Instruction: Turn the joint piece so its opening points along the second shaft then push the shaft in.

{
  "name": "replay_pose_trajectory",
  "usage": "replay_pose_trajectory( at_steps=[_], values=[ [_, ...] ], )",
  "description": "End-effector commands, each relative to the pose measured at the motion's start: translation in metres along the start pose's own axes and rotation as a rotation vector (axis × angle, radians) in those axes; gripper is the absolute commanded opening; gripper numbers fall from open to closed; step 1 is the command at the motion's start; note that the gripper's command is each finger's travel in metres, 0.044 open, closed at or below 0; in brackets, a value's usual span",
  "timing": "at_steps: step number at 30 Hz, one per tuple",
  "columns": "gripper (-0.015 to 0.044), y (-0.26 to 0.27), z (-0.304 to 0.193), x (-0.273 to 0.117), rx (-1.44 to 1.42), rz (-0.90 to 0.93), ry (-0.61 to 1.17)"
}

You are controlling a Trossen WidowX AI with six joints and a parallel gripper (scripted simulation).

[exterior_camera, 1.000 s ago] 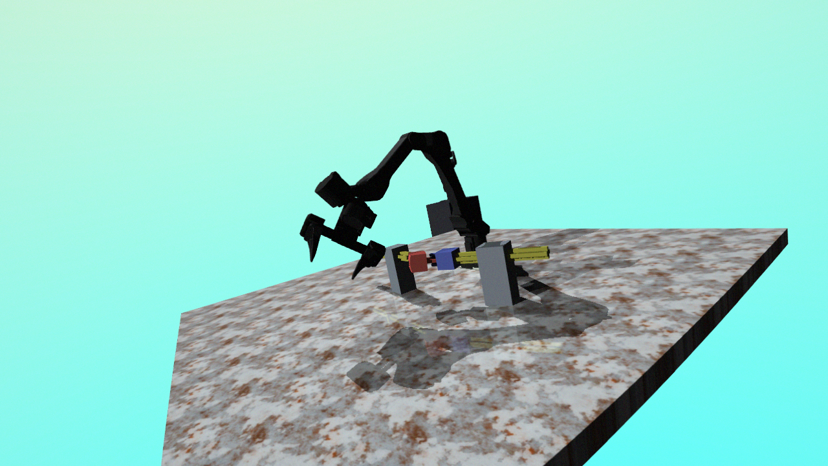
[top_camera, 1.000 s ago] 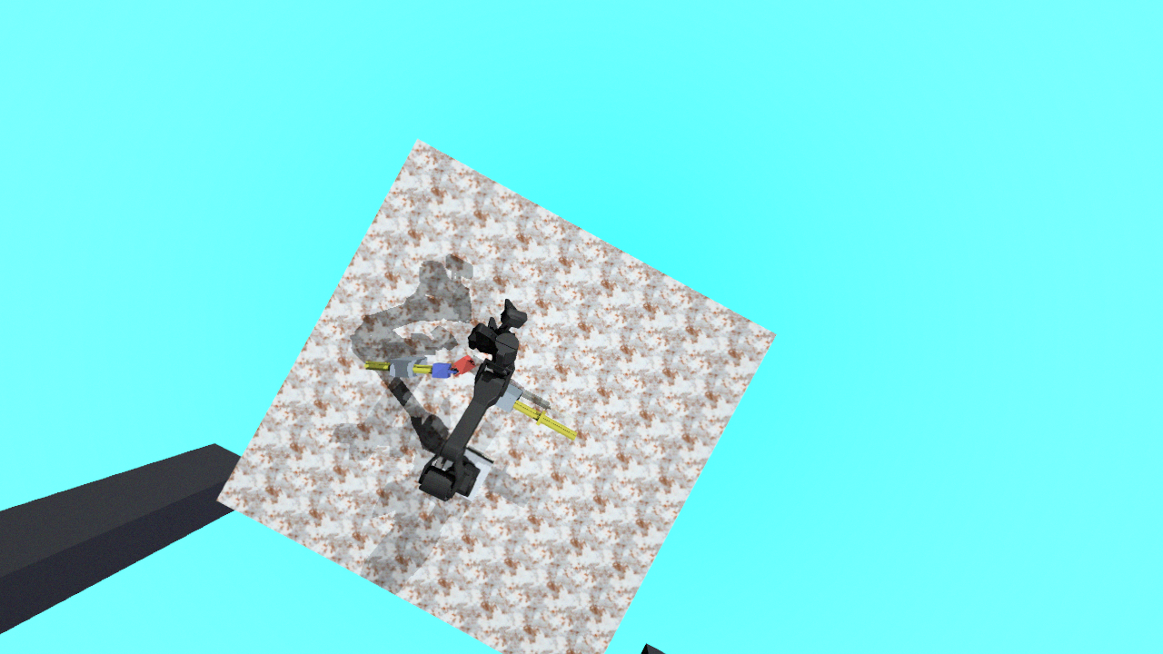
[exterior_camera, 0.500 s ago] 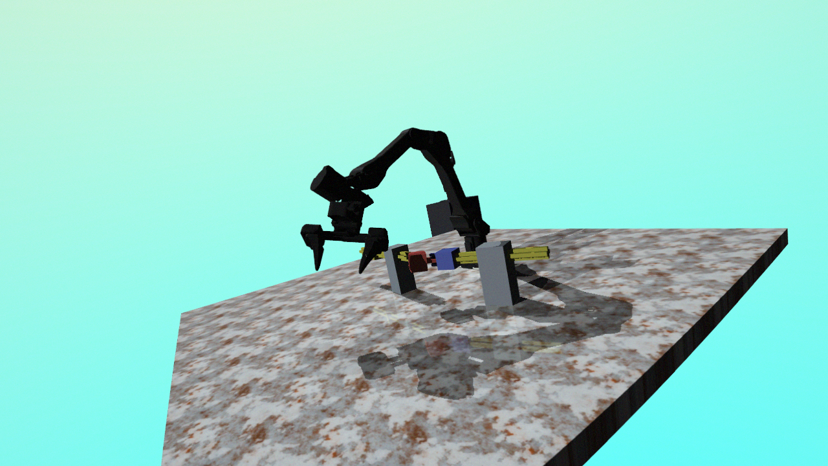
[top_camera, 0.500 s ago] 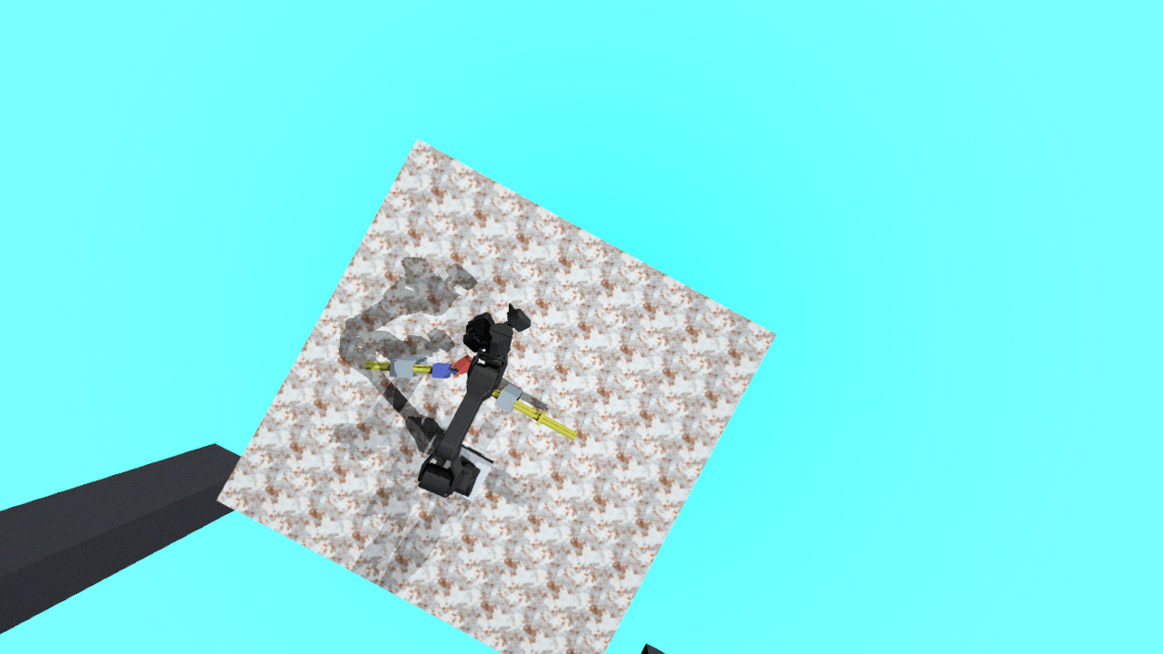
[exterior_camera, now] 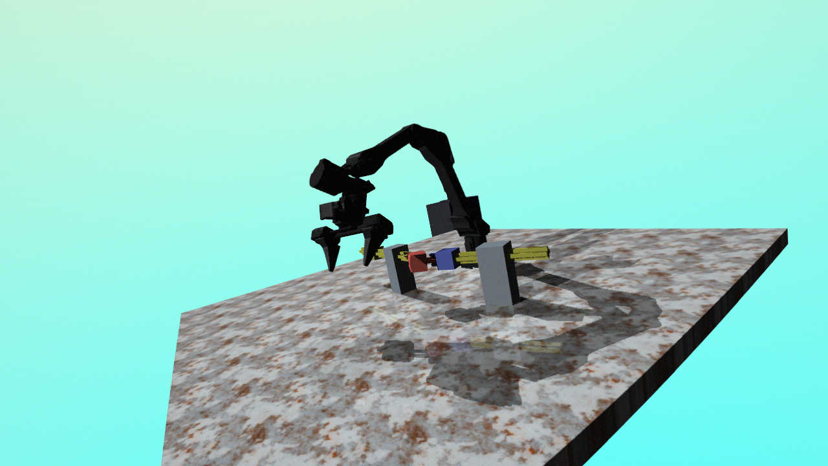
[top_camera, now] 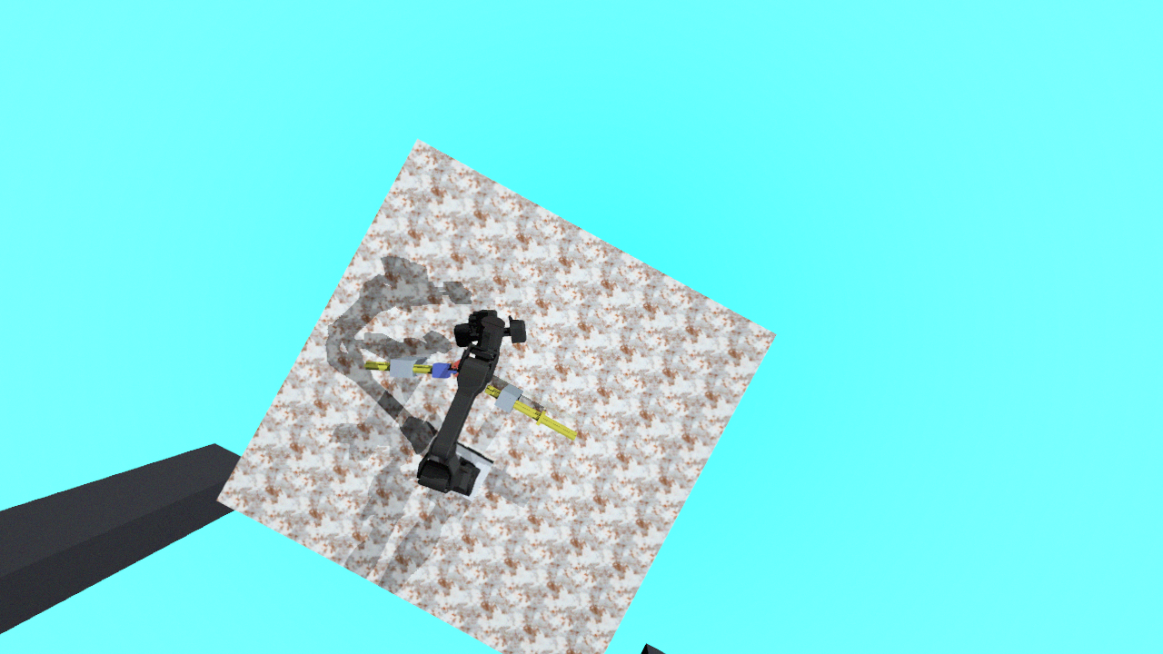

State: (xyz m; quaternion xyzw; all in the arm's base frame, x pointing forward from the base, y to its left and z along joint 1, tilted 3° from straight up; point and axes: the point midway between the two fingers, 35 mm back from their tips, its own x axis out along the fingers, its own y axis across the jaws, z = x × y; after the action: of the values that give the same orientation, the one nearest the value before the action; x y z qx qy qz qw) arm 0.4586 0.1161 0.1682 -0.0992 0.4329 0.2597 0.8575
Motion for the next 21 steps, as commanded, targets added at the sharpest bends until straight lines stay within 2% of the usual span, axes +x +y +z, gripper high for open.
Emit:
replay_pose_trajectory(
  at_steps=[1, 21],
  values=[
    [0.044, 0.003, -0.001, -0.004, 0.103, -0.016, 0.044],
    [0.044, 0.022, -0.024, -0.04, 0.668, -0.186, 0.295]
  ],
)
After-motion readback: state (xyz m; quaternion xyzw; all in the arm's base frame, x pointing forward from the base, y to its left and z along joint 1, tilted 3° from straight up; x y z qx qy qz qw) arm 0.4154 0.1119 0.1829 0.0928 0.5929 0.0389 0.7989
